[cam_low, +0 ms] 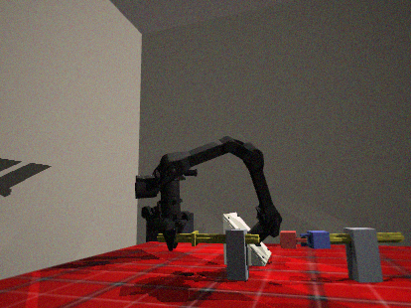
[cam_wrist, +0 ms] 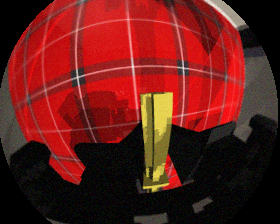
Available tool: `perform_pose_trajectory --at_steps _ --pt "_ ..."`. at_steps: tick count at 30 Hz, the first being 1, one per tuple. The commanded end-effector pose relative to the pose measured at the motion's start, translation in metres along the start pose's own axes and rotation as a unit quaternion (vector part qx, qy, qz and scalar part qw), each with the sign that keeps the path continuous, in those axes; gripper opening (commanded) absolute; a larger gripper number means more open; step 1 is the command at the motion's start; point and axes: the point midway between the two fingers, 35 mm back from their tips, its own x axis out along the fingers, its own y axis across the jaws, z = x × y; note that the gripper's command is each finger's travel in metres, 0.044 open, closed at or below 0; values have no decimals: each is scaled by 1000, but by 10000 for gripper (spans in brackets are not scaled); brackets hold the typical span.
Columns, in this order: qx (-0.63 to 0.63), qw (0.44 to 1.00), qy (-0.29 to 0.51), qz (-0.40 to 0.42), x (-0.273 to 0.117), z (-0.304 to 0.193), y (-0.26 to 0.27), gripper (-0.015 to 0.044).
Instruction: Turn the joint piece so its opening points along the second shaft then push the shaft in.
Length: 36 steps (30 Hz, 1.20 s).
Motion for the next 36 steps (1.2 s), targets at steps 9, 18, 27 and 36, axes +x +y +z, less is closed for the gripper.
perform_pose_trajectory --at_steps 9,18,27,36 --pt "0 1000 0 0 0 0 0 67" --pt "0 1000 0 0 0 0 0 67" --pt "0 1000 0 0 0 0 0 27" --pt "1 1000 0 12 0 -3 0 0"
